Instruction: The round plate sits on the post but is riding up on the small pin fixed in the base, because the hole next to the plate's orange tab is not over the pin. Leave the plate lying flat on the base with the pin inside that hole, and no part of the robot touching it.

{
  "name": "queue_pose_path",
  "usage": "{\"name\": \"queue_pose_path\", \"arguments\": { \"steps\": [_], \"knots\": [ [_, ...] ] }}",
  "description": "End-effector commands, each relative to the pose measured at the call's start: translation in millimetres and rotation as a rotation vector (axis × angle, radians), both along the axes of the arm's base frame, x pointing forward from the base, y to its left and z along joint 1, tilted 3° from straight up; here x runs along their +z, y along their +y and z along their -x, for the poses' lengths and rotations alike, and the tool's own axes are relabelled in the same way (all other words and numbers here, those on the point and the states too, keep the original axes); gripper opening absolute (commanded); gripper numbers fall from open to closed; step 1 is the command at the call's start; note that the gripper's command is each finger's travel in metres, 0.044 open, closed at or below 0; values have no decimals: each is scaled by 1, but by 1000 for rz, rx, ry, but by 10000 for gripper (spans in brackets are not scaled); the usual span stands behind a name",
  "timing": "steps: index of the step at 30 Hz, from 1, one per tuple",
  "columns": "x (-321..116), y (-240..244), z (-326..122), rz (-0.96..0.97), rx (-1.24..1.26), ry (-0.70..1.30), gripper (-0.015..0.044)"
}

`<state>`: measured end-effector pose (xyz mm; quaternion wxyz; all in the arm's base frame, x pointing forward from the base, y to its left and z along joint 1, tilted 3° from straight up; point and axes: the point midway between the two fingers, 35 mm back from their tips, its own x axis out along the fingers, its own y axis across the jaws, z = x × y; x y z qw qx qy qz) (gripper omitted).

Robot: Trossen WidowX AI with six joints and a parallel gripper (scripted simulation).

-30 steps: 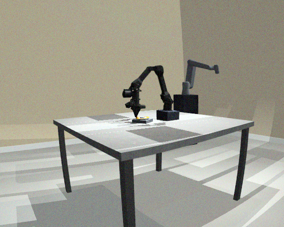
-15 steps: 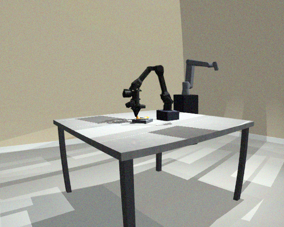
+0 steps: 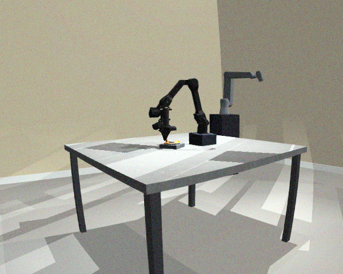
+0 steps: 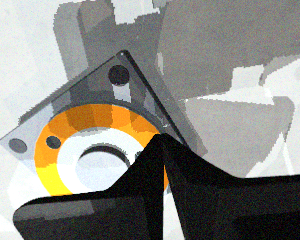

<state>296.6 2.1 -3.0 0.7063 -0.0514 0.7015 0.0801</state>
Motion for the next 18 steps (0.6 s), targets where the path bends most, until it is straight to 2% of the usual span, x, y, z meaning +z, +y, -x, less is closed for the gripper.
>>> {"name": "queue_pose_path", "arguments": {
  "steps": [1,18],
  "knots": [
    [-1,-4,7,6,3,8,0],
    [0,-10,21,7,3,9,0]
  ]
}}
